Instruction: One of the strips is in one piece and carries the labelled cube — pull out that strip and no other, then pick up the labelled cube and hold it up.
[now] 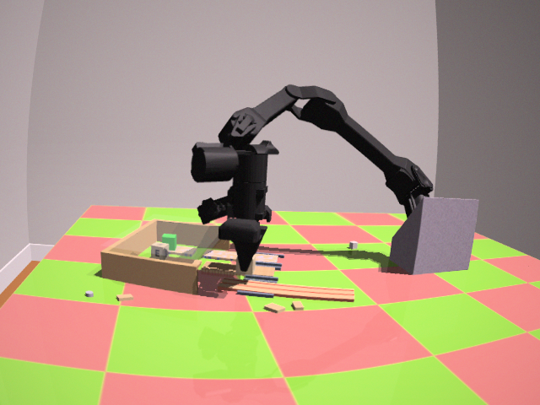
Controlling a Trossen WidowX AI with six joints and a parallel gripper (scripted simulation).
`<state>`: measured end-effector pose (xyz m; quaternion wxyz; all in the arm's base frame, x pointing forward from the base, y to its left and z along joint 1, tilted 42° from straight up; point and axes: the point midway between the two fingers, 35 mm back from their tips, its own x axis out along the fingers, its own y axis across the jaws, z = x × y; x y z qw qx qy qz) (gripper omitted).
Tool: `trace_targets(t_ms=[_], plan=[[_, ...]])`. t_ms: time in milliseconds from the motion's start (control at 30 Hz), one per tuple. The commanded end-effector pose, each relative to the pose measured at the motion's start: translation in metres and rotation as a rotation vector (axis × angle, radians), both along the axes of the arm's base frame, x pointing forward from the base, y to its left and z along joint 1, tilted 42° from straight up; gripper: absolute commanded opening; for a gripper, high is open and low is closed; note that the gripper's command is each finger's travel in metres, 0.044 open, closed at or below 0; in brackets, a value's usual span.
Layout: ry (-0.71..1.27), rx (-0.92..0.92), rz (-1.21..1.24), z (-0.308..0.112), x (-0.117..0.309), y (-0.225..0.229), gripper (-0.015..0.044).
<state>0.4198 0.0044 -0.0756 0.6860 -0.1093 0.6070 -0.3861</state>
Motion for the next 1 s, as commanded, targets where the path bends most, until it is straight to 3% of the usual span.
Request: trace_targets(t_ms=[0,967], plan=[[-0.008,0.006,0.001,0.012,-0.014,0.008,0.0],[-0.002,0.004,0.001,0.026,-0.093,0.01,0.0]])
